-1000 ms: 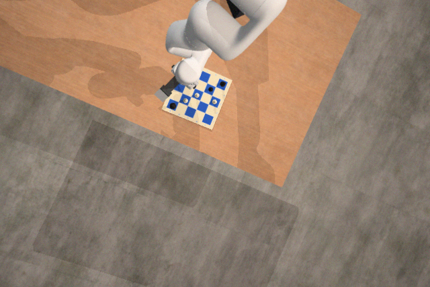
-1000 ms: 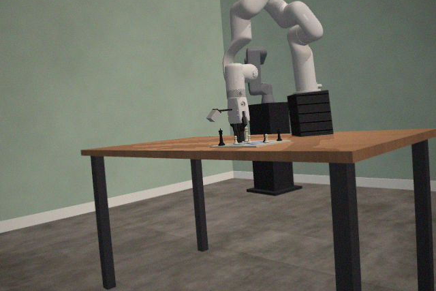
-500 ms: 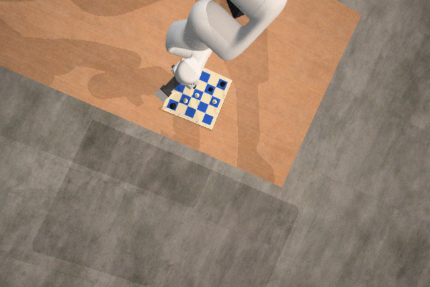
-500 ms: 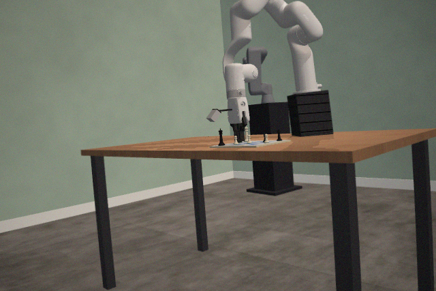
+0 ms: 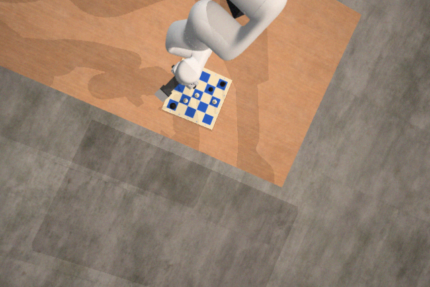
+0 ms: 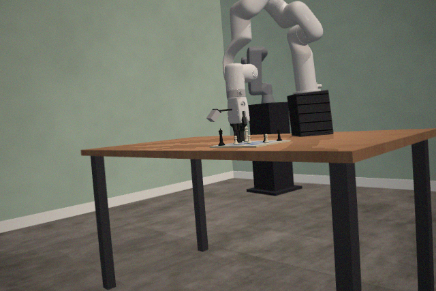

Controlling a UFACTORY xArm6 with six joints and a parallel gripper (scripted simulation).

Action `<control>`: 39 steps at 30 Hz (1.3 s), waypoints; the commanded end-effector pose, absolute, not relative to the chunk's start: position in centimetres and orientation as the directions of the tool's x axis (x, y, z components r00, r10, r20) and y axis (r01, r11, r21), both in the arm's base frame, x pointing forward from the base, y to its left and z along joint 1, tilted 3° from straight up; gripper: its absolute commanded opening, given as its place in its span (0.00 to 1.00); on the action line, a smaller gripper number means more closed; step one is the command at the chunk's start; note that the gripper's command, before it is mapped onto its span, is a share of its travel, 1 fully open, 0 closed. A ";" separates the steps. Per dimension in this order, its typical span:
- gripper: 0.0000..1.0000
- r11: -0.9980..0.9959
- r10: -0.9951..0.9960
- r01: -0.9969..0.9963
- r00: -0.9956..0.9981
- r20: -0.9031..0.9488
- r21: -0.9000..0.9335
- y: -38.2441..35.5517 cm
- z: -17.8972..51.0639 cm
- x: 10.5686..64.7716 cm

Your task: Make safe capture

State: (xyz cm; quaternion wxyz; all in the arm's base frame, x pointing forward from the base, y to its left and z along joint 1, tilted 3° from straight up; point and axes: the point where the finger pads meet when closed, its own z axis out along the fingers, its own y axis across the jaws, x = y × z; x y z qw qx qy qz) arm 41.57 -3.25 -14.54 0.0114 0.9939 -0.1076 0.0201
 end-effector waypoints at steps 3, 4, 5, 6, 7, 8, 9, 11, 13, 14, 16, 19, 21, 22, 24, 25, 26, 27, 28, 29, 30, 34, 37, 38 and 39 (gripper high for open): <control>0.00 -0.977 -0.213 -0.214 0.976 0.045 0.018 -3.3 -14.4 41.7; 0.00 -0.977 -0.213 -0.214 0.976 0.045 0.018 -3.3 -14.3 41.7; 0.00 -0.977 -0.213 -0.214 0.976 0.045 0.018 -3.2 -14.1 41.7; 0.00 -0.977 -0.213 -0.214 0.976 0.045 0.018 -3.2 -13.9 41.7; 0.00 -0.977 -0.213 -0.214 0.976 0.045 0.018 -3.2 -13.6 41.7; 0.00 -0.977 -0.213 -0.214 0.976 0.045 0.018 -3.2 -13.3 41.6; 0.00 -0.977 -0.213 -0.214 0.976 0.045 0.018 -3.2 -12.9 41.6; 0.00 -0.977 -0.213 -0.214 0.976 0.045 0.018 -3.2 -11.8 41.6; 0.00 -0.977 -0.213 -0.214 0.976 0.045 0.018 -3.1 -10.1 41.5; 0.00 -0.977 -0.213 -0.214 0.976 0.045 0.018 -3.1 -9.1 41.5; 0.00 -0.977 -0.213 -0.214 0.976 0.045 0.018 -3.1 -9.1 41.5; 0.00 -0.977 -0.213 -0.214 0.976 0.045 0.018 -3.0 -6.5 41.4; 0.00 -0.977 -0.213 -0.214 0.976 0.045 0.018 -3.0 -5.3 41.3; 0.00 -0.977 -0.213 -0.214 0.976 0.045 0.018 -3.0 -4.9 41.3; 0.00 -0.977 -0.213 -0.214 0.976 0.045 0.018 -3.0 -4.5 41.3; 0.00 -0.977 -0.213 -0.214 0.976 0.045 0.018 -3.0 -4.5 41.3; 0.00 -0.977 -0.213 -0.214 0.976 0.045 0.018 -3.0 -4.5 41.3; 0.00 -0.977 -0.213 -0.214 0.976 0.045 0.018 -3.0 -4.5 41.3; 0.00 -0.977 -0.213 -0.214 0.976 0.045 0.018 -3.0 -4.5 41.3; 0.00 -0.977 -0.213 -0.214 0.976 0.045 0.018 -3.0 -4.5 41.3; 0.00 -0.977 -0.213 -0.214 0.976 0.045 0.018 -3.0 -4.5 41.3; 0.00 -0.977 -0.213 -0.214 0.976 0.045 0.018 -3.0 -4.5 41.3; 0.00 -0.985 -0.171 -0.172 0.984 0.044 0.019 -0.4 -4.6 42.5; 0.00 -0.991 -0.129 -0.130 0.991 0.042 0.021 2.3 -4.7 43.4; 0.00 -0.991 -0.129 -0.130 0.991 0.042 0.021 2.3 -4.7 43.4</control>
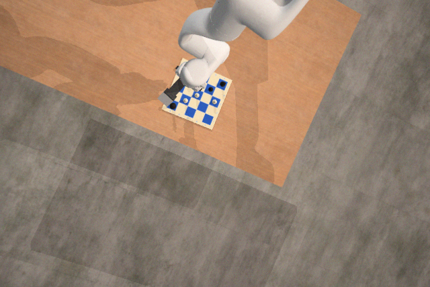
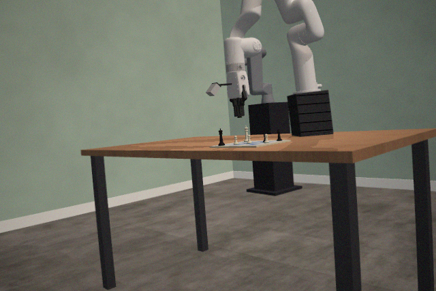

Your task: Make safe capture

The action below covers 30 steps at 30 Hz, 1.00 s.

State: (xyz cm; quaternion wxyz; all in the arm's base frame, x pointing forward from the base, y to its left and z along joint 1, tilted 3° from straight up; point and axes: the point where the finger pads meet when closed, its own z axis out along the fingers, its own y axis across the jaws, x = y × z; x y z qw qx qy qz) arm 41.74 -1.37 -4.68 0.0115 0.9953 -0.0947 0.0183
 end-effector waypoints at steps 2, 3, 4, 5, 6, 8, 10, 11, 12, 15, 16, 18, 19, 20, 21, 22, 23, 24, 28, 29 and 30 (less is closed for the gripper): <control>0.00 -0.997 -0.077 -0.078 0.996 0.041 0.023 5.8 -4.9 44.4; 0.00 -0.997 -0.077 -0.078 0.996 0.041 0.023 5.8 -4.9 44.4; 0.00 -0.999 -0.021 -0.022 0.999 0.039 0.025 9.3 -5.0 45.0; 0.00 -0.999 -0.021 -0.022 0.999 0.039 0.025 9.7 -5.0 45.1; 0.00 -0.999 -0.021 -0.022 0.999 0.039 0.025 9.7 -5.0 45.1; 0.00 -0.999 0.032 0.031 0.999 0.038 0.028 13.4 -5.2 45.4; 0.00 -0.999 0.032 0.031 0.999 0.038 0.028 13.4 -5.2 45.4; 0.00 -0.999 0.032 0.031 0.999 0.038 0.028 13.4 -5.2 45.4; 0.00 -0.997 0.074 0.073 0.997 0.037 0.030 16.6 -5.4 45.3; 0.00 -0.994 0.101 0.100 0.994 0.037 0.031 18.6 -5.5 45.2; 0.00 -0.993 0.114 0.113 0.993 0.037 0.032 19.6 -5.5 45.1; 0.00 -0.993 0.116 0.115 0.993 0.037 0.032 19.7 -5.5 45.1; 0.00 -0.993 0.116 0.115 0.993 0.037 0.032 19.7 -5.5 45.1; 0.00 -0.993 0.116 0.115 0.993 0.037 0.032 19.7 -5.5 45.1; 0.00 -0.993 0.116 0.115 0.993 0.037 0.032 19.7 -5.5 45.1; 0.00 -0.993 0.116 0.115 0.993 0.037 0.032 19.7 -5.5 45.1; 0.00 -0.993 0.116 0.115 0.993 0.037 0.032 19.7 -5.5 45.1; 0.00 -0.993 0.116 0.115 0.993 0.037 0.032 19.7 -5.5 45.1; 0.00 -0.993 0.116 0.115 0.993 0.037 0.032 19.7 -5.5 45.1; 0.00 -0.993 0.116 0.115 0.993 0.037 0.032 19.7 -5.5 45.1; 0.00 -0.993 0.116 0.115 0.993 0.037 0.032 19.7 -5.5 45.1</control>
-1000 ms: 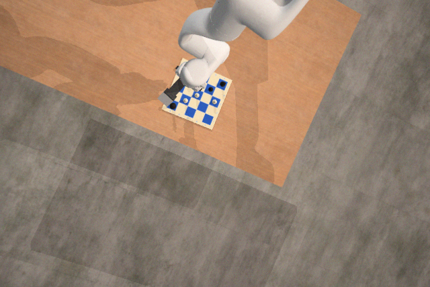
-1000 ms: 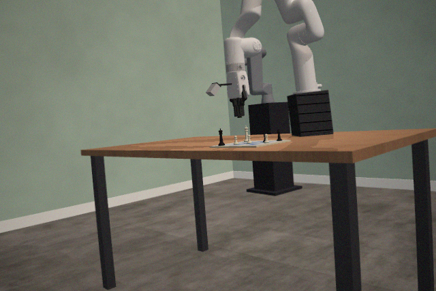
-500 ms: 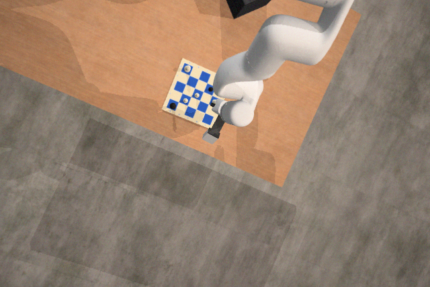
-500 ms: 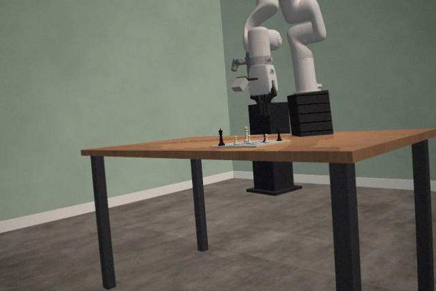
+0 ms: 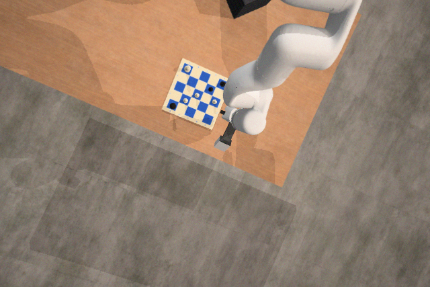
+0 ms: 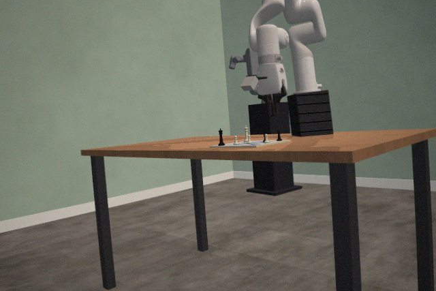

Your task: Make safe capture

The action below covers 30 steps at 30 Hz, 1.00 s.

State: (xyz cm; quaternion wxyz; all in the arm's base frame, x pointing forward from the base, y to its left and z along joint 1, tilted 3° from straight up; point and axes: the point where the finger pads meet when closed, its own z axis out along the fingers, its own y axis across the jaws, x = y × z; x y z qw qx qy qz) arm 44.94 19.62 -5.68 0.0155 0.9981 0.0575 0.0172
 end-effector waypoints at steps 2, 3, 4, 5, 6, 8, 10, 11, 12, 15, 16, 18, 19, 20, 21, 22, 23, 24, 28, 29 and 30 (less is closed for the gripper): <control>0.00 -0.993 0.116 0.115 0.993 0.037 0.032 19.7 -5.6 45.1; 0.00 -0.993 0.116 0.115 0.993 0.037 0.032 19.7 -5.7 45.1; 0.00 -0.993 0.116 0.115 0.993 0.037 0.032 19.7 -5.9 45.1; 0.00 -0.993 0.116 0.115 0.993 0.037 0.032 19.7 -6.1 45.1; 0.00 -0.993 0.116 0.115 0.993 0.037 0.032 19.7 -6.3 45.1; 0.00 -0.993 0.116 0.115 0.993 0.037 0.032 19.7 -6.9 45.2; 0.00 -0.993 0.116 0.115 0.993 0.037 0.032 19.7 -7.6 45.2; 0.00 -0.993 0.116 0.115 0.993 0.037 0.032 19.7 -8.0 45.2; 0.00 -0.993 0.116 0.115 0.993 0.037 0.032 19.7 -8.5 45.2; 0.00 -0.993 0.116 0.115 0.993 0.037 0.032 19.7 -8.9 45.2; 0.00 -0.993 0.116 0.115 0.993 0.037 0.032 19.6 -9.4 45.3; 0.00 -0.993 0.116 0.115 0.993 0.037 0.032 19.6 -10.4 45.3; 0.00 -0.993 0.116 0.115 0.993 0.037 0.032 19.6 -10.9 45.3; 0.00 -0.993 0.116 0.115 0.993 0.037 0.032 19.6 -11.4 45.4; 0.00 -0.993 0.116 0.115 0.993 0.037 0.032 19.6 -11.9 45.4; 0.00 -0.993 0.116 0.115 0.993 0.037 0.032 19.6 -12.3 45.4; 0.00 -0.993 0.116 0.115 0.993 0.037 0.032 19.6 -12.8 45.4; 0.00 -0.993 0.116 0.115 0.993 0.037 0.032 19.5 -13.2 45.4; 0.00 -0.993 0.116 0.115 0.993 0.037 0.032 19.5 -14.4 45.5; 0.00 -0.993 0.116 0.115 0.993 0.037 0.032 19.5 -14.6 45.5; 0.00 -0.993 0.116 0.115 0.993 0.037 0.032 19.5 -14.8 45.5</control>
